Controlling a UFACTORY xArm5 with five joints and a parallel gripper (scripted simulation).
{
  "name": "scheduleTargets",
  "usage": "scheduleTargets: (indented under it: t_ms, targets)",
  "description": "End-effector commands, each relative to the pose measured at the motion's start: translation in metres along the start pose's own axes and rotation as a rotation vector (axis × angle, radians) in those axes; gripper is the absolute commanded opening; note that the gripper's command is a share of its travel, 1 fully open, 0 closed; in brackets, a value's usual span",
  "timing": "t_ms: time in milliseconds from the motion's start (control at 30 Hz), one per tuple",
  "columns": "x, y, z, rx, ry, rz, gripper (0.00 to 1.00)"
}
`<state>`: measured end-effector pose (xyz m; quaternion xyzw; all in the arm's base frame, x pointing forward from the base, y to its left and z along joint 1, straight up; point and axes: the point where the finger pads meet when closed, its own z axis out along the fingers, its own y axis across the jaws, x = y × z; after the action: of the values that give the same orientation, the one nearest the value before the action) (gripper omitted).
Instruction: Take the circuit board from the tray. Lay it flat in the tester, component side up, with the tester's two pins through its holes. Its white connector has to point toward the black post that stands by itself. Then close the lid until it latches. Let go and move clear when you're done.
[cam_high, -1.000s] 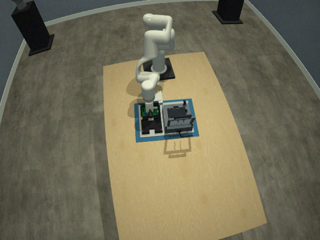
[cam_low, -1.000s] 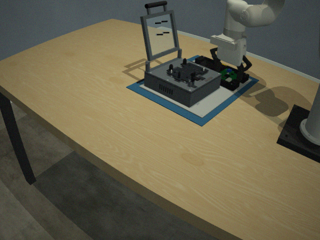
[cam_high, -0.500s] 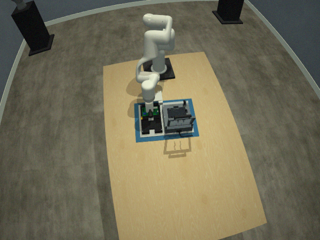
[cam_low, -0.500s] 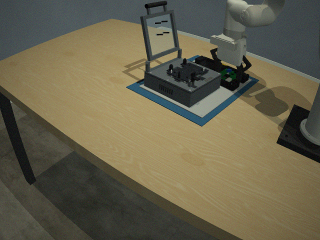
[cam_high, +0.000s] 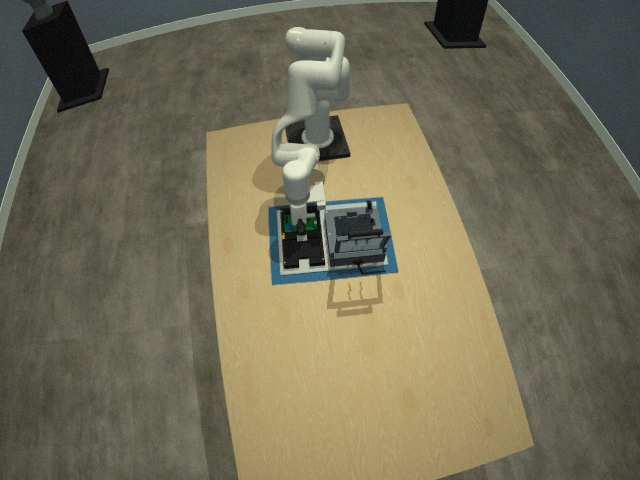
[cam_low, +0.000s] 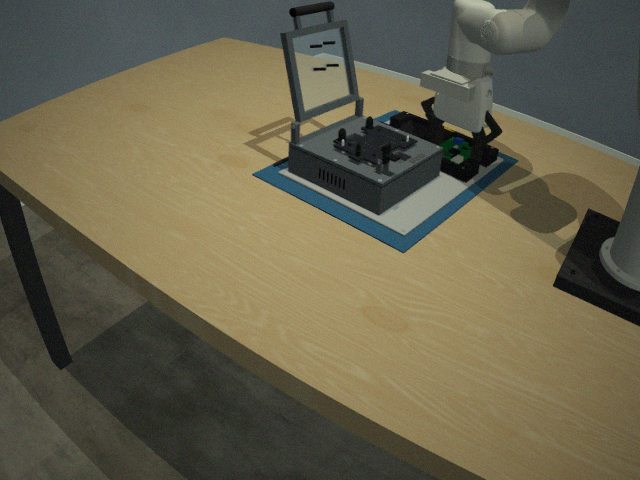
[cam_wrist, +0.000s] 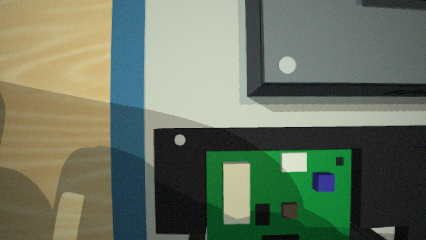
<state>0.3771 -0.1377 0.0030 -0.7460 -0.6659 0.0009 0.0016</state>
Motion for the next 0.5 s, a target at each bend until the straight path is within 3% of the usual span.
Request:
scheduleTargets:
  t_ms: [0,467]
  targets:
    - [-0.0003,0.0013,-0.0010,-0.003,-0.001,0.000,0.85]
    - [-0.0003,0.0013,-0.0010,-0.003,-0.001,0.000,0.82]
